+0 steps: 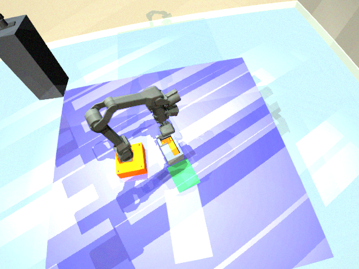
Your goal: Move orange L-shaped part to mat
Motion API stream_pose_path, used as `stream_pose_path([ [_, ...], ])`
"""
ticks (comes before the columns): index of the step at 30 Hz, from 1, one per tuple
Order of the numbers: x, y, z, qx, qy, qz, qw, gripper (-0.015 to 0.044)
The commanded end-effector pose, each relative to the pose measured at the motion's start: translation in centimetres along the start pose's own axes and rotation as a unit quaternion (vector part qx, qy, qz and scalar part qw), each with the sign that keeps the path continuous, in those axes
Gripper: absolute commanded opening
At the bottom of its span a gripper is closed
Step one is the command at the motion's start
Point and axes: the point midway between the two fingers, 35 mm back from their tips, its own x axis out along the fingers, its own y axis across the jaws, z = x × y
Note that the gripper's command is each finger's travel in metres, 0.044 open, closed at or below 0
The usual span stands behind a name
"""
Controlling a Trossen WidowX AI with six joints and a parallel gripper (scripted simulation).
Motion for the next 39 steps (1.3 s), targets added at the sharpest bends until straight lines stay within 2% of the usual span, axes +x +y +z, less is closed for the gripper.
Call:
stream_pose_path([
  [1,1.5,0.0,-0.2,-0.006,0.006,-0.004,1.000,0.0180],
  [7,7.3,-0.1,-0.4,-0.006,0.006,-0.004,1.000,0.0180],
  [21,7.6,-0.1,-0.4,-0.006,0.006,-0.005,1.000,0.0180],
  [39,10.5,-0.1,-0.5,-0.006,0.006,-0.005,1.000,0.0180],
])
